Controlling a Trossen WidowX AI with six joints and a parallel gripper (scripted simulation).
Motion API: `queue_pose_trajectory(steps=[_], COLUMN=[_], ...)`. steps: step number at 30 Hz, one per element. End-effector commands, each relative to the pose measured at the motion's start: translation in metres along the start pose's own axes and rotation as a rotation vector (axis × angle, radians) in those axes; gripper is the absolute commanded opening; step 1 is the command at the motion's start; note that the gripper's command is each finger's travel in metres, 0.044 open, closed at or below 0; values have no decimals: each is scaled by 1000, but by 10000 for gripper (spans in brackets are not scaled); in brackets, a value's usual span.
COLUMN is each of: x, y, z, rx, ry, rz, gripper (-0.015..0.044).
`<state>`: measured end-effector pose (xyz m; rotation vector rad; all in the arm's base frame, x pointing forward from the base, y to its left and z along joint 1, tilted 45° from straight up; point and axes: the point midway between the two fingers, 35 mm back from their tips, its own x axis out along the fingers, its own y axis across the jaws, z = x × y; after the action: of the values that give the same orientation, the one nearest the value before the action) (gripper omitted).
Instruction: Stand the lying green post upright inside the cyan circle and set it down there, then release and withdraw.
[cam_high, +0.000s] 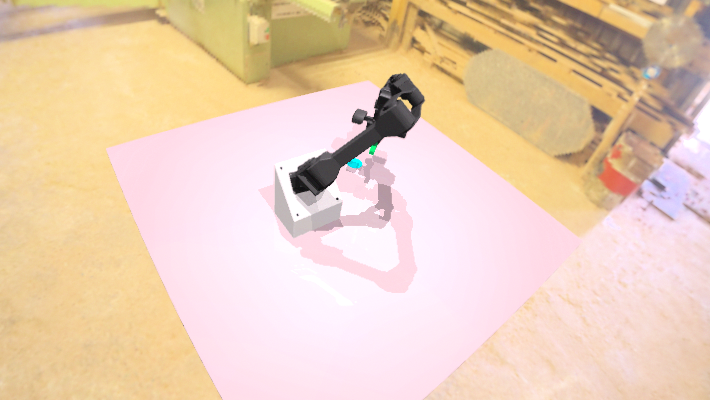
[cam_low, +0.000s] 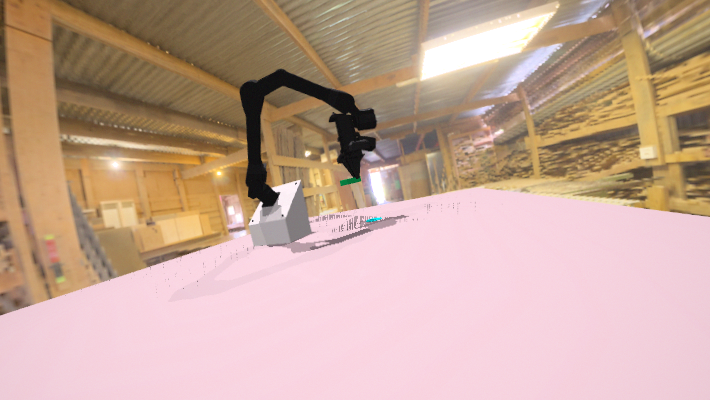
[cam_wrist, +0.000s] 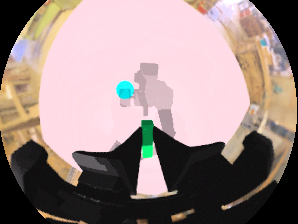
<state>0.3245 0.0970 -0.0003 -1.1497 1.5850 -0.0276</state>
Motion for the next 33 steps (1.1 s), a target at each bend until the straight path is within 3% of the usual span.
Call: queue_pose_trajectory(steps=[1, 22, 33], x=[3, 9, 12], y=[12, 65, 68], z=[9, 52, 53], rx=[-100, -550, -561], ry=[12, 21, 10], rz=[5, -5, 19], gripper=[23, 23, 23])
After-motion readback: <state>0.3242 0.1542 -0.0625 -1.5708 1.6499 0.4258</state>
